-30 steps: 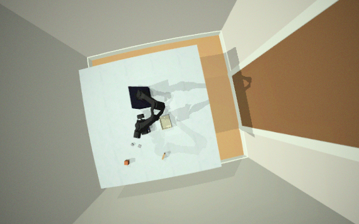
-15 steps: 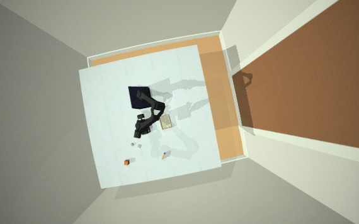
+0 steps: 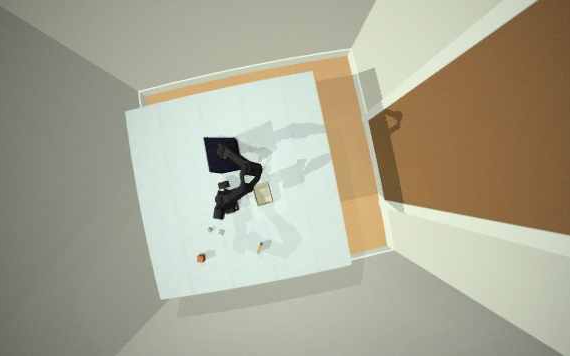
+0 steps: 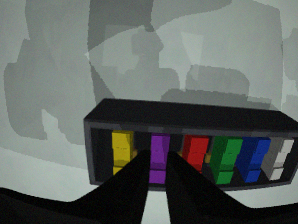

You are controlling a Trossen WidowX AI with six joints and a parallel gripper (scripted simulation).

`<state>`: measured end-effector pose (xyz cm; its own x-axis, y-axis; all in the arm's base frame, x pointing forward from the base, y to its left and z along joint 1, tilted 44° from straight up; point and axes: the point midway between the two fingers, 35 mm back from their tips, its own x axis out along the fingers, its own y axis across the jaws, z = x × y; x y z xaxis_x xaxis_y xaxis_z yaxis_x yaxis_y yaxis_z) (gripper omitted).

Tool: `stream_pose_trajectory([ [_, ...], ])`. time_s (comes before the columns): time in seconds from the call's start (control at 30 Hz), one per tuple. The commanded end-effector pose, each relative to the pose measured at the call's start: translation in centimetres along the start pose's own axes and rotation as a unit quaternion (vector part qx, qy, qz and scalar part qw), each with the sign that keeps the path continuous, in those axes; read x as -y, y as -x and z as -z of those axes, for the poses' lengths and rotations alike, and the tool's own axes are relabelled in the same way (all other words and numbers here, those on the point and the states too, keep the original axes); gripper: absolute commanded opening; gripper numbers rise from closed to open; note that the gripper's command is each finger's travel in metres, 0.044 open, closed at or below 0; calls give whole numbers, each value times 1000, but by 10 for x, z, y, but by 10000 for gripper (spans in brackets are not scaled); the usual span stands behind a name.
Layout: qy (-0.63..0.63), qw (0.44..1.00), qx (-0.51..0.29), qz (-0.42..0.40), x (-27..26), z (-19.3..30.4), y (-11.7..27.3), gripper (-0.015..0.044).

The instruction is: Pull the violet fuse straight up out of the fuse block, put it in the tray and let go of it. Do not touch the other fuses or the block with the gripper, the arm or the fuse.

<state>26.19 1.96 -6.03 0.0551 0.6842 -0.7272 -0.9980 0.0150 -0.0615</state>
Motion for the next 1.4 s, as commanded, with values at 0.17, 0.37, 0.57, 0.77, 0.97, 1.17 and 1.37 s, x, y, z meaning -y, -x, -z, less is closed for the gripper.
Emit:
stream_pose_trajectory([
  [0.17, 0, 1000, 0, 0, 0, 0, 1, 0],
  [0.37, 0, 1000, 0, 0, 0, 0, 3, 0],
  [0.57, 0, 1000, 0, 0, 1, 0, 6, 0],
  [0.77, 0, 1000, 0, 0, 1, 0, 9, 0],
  [0.97, 0, 1000, 0, 0, 1, 0, 12, 0],
  [1.17, 0, 1000, 0, 0, 1, 0, 15, 0],
  [1.37, -1, 1000, 0, 1, 1, 0, 18, 0],
])
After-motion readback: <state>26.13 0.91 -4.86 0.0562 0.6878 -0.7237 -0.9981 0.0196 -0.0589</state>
